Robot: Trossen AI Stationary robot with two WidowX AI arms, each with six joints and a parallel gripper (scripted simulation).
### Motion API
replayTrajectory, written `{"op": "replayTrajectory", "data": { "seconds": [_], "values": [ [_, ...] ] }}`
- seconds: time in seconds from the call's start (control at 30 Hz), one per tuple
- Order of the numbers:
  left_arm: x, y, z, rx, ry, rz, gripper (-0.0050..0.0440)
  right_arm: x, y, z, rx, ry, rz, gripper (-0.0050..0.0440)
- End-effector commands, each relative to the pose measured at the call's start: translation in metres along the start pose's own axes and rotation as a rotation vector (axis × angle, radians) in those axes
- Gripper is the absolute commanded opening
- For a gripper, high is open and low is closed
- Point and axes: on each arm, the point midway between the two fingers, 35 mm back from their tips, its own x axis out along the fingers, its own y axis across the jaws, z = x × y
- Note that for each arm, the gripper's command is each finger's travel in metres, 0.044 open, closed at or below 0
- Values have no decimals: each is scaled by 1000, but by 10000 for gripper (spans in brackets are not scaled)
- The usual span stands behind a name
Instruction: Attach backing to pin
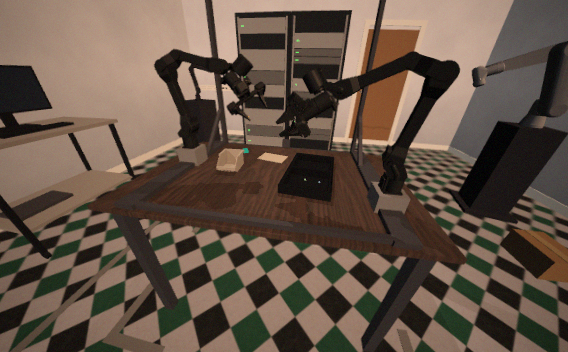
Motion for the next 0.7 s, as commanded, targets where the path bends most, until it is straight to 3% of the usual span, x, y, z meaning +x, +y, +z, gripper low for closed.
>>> {"op": "replayTrajectory", "data": {
  "seconds": [0.0,0.33,0.4,0.67],
  "values": [
    [-8,-5,-4,36,17,-28,440,-4,1,3,-19,-1,24,440],
    [-24,-45,-84,429,318,-204,440,6,-2,11,-355,44,164,440],
    [-24,-45,-84,429,318,-204,440,6,-2,11,-355,44,164,440],
    [-39,-79,-156,759,573,-354,440,10,-6,21,-754,3,345,440]
  ]
}}
